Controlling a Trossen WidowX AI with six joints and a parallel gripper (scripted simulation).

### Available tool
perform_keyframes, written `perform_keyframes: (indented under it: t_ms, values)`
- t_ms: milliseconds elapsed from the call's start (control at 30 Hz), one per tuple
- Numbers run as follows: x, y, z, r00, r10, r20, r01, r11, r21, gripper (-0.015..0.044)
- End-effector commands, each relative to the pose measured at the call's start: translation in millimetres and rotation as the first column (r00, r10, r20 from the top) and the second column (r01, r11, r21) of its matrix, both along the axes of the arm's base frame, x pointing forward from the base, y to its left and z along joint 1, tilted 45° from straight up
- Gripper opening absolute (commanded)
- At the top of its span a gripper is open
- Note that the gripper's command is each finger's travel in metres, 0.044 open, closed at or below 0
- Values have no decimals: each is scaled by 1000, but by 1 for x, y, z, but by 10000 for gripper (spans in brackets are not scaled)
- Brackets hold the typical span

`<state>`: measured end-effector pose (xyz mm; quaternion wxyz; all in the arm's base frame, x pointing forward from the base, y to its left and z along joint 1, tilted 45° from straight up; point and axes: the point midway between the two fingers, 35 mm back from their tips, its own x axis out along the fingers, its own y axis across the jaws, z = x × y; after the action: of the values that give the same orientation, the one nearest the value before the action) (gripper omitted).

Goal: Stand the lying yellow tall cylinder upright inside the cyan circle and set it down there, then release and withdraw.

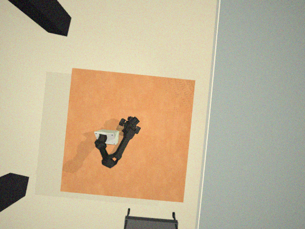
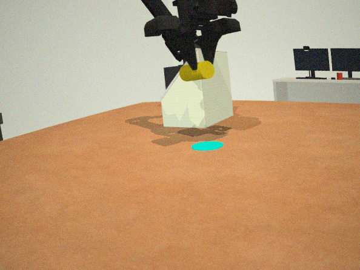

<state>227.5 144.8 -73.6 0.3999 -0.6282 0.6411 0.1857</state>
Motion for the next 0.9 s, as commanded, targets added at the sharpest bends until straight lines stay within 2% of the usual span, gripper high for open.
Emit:
perform_keyframes:
  t_ms: [0, 867]
  values:
    - [-1, -4, -3, 1000, -12, -20, 12, 1000, 20, 105]
    - [-6, -14, -20, 993, -58, -107, 77, 980, 183, 105]
